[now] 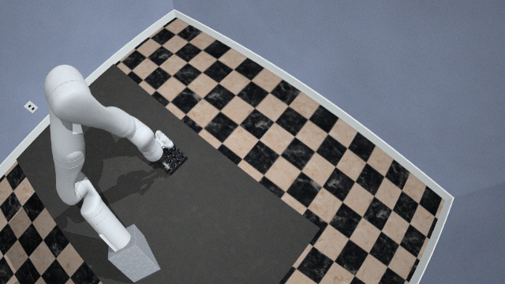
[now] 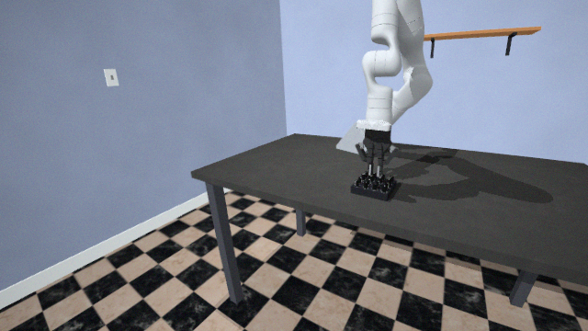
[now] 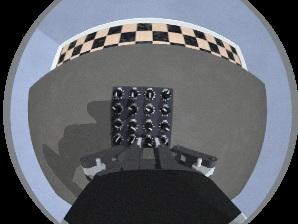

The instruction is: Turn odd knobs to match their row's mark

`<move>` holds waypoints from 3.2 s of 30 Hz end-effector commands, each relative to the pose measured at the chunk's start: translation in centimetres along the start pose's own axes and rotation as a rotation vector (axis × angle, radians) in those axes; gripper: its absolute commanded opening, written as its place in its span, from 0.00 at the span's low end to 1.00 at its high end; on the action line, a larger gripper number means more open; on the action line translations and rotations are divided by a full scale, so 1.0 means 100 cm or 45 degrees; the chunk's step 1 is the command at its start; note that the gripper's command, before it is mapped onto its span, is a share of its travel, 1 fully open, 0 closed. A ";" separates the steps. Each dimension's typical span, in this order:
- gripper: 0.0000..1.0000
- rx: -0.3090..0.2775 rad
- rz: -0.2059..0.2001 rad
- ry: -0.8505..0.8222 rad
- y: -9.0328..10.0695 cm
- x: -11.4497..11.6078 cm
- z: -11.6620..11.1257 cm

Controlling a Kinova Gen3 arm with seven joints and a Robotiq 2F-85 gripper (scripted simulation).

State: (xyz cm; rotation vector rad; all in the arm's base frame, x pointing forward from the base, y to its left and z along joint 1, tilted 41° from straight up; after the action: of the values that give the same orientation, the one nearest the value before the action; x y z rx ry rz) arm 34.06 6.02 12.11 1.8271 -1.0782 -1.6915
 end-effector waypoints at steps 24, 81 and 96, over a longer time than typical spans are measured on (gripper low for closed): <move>0.19 -0.002 0.000 0.016 0.016 0.000 -0.001; 0.19 -0.091 0.054 -0.620 0.034 0.008 0.020; 0.19 -0.129 0.137 -1.461 0.035 0.013 0.035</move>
State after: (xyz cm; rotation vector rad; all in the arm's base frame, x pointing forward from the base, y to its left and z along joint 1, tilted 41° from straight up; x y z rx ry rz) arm 29.92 3.40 13.23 0.7335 -1.3415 -2.6464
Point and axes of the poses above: the point where the finger pads meet when closed, its own y axis back along the fingers, its own x axis across the jaws, z = x × y, the point moved 2 cm from there along y, back along the fingers, and after that the axes turned 4 degrees about -y, right-handed, at the moved point
